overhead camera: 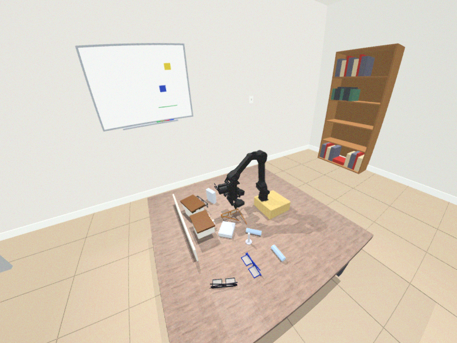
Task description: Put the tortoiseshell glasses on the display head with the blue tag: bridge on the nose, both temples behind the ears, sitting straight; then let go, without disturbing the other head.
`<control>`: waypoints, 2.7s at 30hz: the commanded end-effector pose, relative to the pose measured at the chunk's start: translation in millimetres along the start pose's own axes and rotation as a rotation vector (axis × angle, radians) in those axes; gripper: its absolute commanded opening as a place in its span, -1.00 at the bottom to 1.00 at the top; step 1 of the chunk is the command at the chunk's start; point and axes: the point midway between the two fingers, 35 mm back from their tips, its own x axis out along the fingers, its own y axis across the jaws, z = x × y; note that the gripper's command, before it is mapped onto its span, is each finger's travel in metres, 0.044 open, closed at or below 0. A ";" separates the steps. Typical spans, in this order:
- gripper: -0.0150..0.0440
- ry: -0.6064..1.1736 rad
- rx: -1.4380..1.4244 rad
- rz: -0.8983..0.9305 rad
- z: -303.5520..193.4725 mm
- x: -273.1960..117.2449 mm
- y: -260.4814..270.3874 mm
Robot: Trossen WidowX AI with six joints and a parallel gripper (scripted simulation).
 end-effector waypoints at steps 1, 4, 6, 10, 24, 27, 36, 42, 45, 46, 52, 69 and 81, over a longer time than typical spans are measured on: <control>0.19 0.007 0.148 0.010 3.7 0.7 4.8; 0.19 0.007 0.148 0.010 3.7 0.7 4.8; 0.19 0.007 0.148 0.010 3.7 0.7 4.8; -0.08 0.007 0.148 0.010 3.7 0.7 4.8; -0.08 0.007 0.148 0.010 3.1 6.2 5.7; -0.08 0.007 0.148 0.010 2.7 11.1 6.4; -0.08 0.007 0.148 0.010 2.1 25.7 8.5; -0.08 0.007 0.148 0.010 2.2 35.2 9.6; -0.08 0.007 0.148 0.010 2.4 40.0 10.2; -0.08 0.007 0.148 0.010 2.5 41.6 10.4; -0.08 0.007 0.148 0.010 3.3 51.0 11.4; -0.08 0.007 0.148 0.010 4.3 61.0 9.8; -0.31 0.008 0.147 0.006 4.2 60.3 9.9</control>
